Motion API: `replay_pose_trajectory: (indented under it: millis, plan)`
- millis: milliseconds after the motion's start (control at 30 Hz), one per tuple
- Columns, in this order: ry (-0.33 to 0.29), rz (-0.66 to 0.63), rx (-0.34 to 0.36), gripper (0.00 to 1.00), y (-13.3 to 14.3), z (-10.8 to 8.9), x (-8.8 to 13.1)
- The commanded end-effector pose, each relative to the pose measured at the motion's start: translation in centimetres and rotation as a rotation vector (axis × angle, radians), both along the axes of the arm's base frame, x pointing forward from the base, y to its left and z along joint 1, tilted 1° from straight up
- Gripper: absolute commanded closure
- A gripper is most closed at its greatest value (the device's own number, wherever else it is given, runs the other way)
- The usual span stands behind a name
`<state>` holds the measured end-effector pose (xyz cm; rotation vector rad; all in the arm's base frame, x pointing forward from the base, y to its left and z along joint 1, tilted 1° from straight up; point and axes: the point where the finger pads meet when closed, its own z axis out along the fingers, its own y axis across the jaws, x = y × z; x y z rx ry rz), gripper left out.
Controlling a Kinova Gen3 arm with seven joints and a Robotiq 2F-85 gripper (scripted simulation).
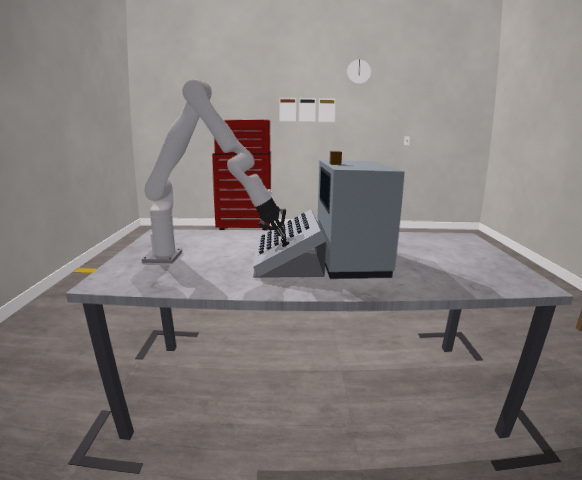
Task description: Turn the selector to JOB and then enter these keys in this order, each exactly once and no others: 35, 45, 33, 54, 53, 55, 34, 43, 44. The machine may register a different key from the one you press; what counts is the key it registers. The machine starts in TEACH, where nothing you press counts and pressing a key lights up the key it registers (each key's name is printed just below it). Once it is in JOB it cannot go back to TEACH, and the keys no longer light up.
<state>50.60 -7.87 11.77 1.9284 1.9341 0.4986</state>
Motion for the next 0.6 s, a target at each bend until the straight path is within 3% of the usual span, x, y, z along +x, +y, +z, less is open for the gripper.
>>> replay_pose_trajectory:
  millis: [0, 567]
  plan:
    - [-0.003, 0.002, -0.005, 0.90, -0.15, -0.04, 0.24]
    - [-0.004, 0.002, -0.005, 0.90, -0.16, -0.12, 0.36]
